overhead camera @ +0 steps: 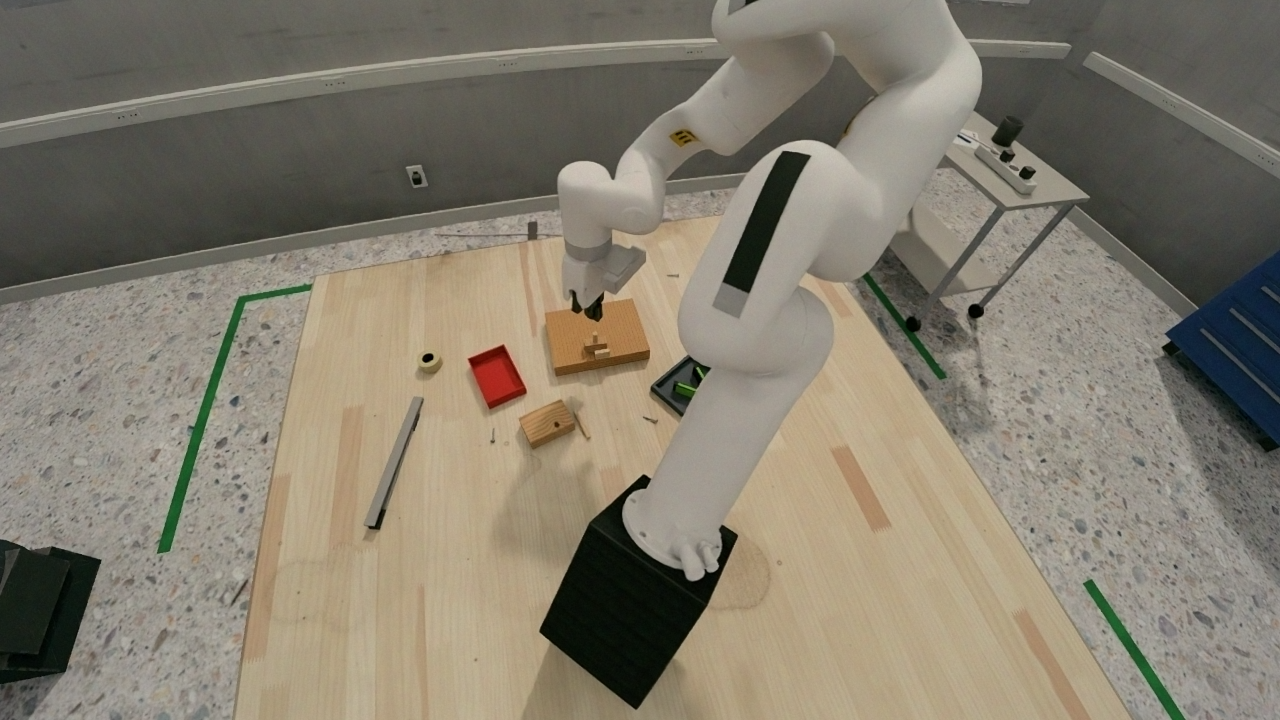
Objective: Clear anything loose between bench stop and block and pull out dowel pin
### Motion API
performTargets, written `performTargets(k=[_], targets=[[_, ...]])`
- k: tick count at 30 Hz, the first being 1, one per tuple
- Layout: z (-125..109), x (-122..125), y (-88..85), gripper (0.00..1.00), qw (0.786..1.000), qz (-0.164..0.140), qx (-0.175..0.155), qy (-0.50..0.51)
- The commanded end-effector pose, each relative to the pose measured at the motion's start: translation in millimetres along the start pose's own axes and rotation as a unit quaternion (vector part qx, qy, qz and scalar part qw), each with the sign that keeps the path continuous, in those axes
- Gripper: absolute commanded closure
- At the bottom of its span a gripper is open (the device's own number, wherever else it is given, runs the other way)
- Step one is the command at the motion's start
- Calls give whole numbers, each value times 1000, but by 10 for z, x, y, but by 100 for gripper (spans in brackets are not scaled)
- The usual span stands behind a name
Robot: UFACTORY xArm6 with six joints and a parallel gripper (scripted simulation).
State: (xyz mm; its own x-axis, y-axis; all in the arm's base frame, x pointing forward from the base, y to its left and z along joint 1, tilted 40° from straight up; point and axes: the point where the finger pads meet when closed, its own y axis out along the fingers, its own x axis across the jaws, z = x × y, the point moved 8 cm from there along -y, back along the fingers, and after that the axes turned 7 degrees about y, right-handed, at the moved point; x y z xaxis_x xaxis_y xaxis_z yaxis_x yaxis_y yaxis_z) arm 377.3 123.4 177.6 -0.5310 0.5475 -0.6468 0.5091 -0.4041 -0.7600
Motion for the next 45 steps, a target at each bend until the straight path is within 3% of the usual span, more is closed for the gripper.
performTargets(k=[1,12,14,18,29,31,45], targets=[[-16,-19,-6,100,995,-9,3,-99],[-15,-18,-3,100,949,-9,1,-315],[-15,-18,-3,100,949,-9,1,-315],[-15,-18,-2,100,918,-9,0,-397],[-13,-15,1,100,810,-8,-2,-587],[-13,-15,1,100,810,-8,-2,-587],[-14,-15,4,100,630,-8,-4,-777]])
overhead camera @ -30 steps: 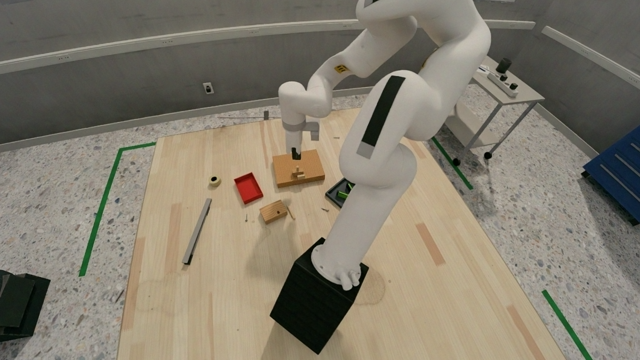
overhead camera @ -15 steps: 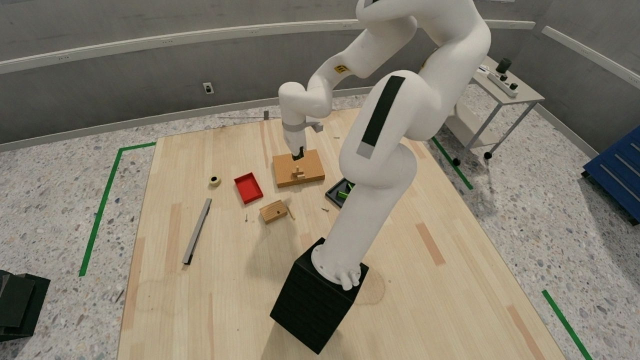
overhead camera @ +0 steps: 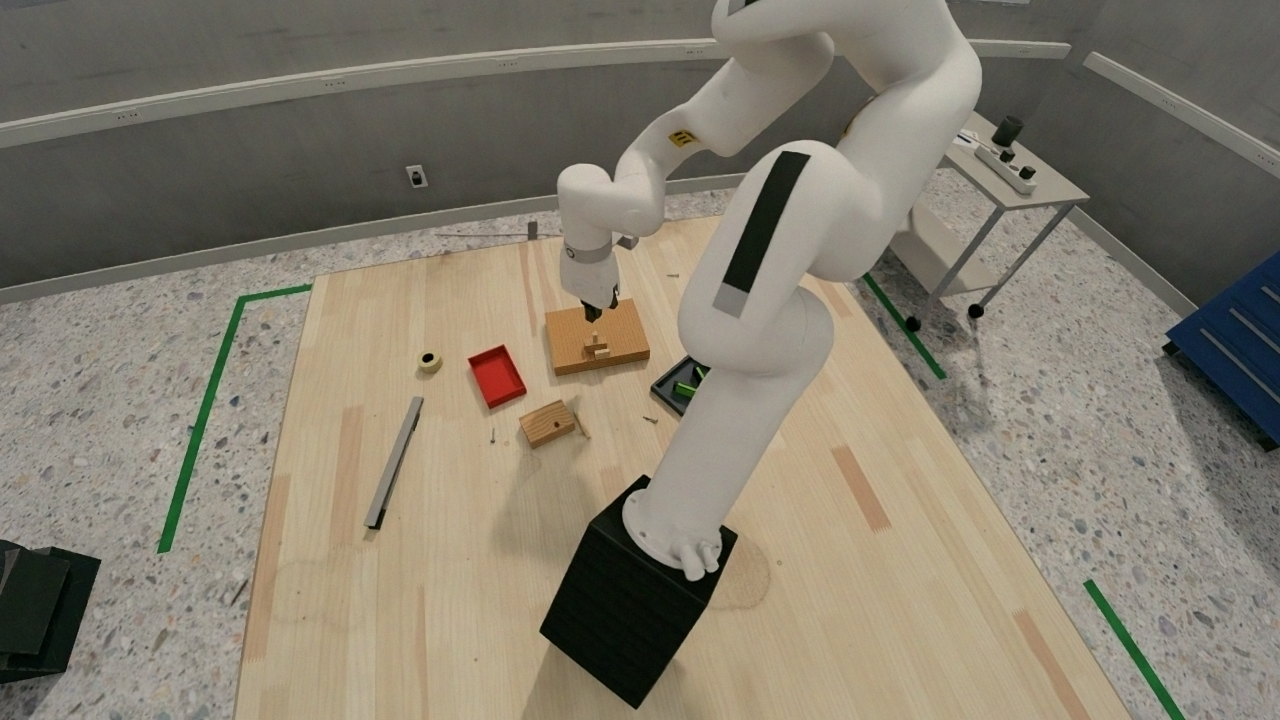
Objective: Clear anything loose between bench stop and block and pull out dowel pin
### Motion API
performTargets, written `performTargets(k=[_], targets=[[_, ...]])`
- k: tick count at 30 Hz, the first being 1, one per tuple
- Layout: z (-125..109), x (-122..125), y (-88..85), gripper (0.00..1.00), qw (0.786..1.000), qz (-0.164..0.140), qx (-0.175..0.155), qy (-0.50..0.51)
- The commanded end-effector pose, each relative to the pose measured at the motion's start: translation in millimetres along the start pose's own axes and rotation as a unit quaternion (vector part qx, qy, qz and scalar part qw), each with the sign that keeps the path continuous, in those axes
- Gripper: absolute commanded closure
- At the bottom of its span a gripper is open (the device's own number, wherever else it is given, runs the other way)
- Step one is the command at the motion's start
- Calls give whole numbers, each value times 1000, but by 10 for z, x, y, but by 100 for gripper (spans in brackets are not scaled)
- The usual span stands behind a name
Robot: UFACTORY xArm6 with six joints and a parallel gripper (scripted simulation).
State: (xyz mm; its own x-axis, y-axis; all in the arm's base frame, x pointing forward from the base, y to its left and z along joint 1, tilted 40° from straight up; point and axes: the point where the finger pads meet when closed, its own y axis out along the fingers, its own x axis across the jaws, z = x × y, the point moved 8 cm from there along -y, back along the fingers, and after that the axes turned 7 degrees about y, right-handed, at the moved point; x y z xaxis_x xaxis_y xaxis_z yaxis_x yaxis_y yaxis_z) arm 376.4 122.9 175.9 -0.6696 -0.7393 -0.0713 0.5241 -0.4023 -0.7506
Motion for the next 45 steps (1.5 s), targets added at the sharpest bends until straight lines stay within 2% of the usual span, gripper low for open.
performTargets(k=[1,5,18,33,45], targets=[[29,-25,-6,100,993,-7,-16,-118],[29,-25,-5,100,989,-7,-16,-147],[28,-24,-3,100,956,-5,-17,-294],[27,-24,-2,100,932,-3,-17,-362],[27,-24,-2,100,927,-3,-17,-374]])
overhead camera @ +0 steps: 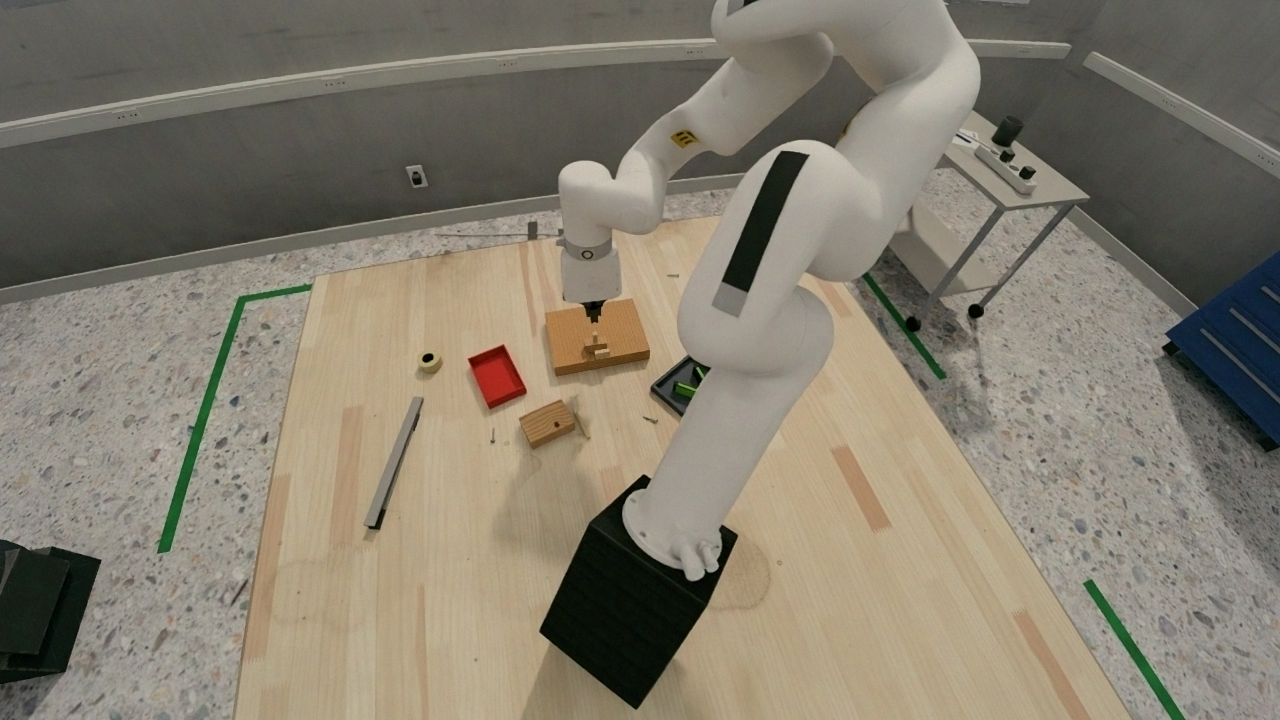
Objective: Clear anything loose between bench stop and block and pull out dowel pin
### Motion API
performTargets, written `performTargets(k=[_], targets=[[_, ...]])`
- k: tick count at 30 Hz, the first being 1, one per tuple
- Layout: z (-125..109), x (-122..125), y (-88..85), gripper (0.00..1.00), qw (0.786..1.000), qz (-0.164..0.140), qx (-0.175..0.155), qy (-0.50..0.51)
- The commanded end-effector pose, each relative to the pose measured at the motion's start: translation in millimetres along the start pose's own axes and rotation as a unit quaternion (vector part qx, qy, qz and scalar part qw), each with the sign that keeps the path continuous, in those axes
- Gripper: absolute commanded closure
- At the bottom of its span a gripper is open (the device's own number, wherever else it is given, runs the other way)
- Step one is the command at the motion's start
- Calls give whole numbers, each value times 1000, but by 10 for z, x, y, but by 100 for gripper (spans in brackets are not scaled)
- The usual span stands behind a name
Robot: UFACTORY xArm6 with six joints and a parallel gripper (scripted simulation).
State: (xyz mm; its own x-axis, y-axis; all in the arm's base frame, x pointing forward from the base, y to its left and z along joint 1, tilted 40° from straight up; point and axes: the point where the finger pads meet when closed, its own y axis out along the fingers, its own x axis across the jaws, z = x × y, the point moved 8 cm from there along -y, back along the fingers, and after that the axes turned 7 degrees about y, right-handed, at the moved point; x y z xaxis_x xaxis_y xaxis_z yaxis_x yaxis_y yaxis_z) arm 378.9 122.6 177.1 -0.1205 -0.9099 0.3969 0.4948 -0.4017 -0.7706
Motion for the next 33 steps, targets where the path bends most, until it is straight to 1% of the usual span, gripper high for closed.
performTargets(k=[1,4,5,33], targets=[[9,-3,-8,100,1000,1,1,-4],[9,-3,-8,100,1000,1,1,-4],[9,-3,-8,72,1000,1,1,-4],[10,-2,16,72,1000,1,1,-4]])
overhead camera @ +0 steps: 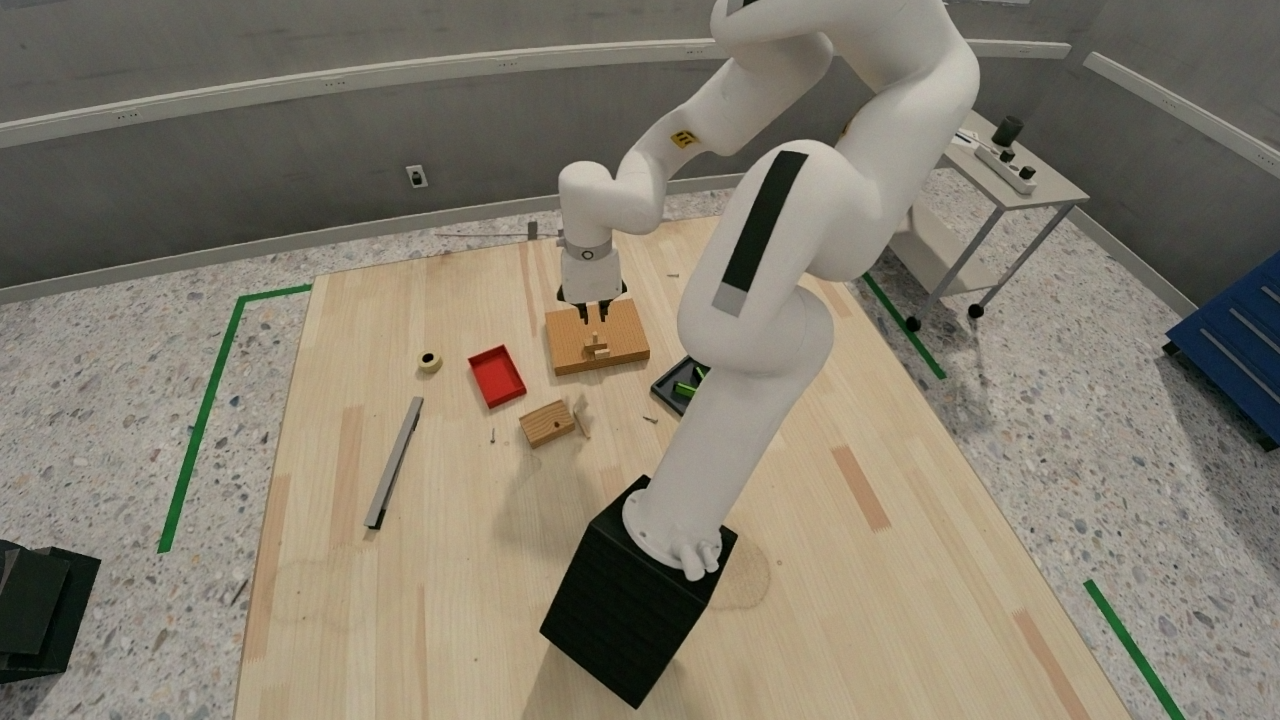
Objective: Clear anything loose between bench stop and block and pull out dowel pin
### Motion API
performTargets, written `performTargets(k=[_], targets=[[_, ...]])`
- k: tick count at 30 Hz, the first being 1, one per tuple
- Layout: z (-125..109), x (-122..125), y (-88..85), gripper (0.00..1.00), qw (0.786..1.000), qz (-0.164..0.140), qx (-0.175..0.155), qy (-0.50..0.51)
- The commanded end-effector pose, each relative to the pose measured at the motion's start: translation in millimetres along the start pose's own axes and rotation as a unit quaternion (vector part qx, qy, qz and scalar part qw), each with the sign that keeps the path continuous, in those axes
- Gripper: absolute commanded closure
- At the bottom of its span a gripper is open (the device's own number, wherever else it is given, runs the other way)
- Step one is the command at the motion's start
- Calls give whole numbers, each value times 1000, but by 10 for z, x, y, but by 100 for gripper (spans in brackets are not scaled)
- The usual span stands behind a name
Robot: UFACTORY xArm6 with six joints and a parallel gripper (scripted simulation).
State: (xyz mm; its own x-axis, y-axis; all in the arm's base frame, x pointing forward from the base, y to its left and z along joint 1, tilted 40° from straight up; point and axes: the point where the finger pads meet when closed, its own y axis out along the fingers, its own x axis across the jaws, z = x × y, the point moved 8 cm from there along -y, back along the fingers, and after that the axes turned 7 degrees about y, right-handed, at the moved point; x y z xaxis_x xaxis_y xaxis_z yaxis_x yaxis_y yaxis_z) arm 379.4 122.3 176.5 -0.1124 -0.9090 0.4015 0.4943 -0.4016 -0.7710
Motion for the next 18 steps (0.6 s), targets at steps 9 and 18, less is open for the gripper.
performTargets(k=[9,18], targets=[[10,-2,66,72,1000,1,1,0],[11,-1,151,72,1000,1,1,0]])
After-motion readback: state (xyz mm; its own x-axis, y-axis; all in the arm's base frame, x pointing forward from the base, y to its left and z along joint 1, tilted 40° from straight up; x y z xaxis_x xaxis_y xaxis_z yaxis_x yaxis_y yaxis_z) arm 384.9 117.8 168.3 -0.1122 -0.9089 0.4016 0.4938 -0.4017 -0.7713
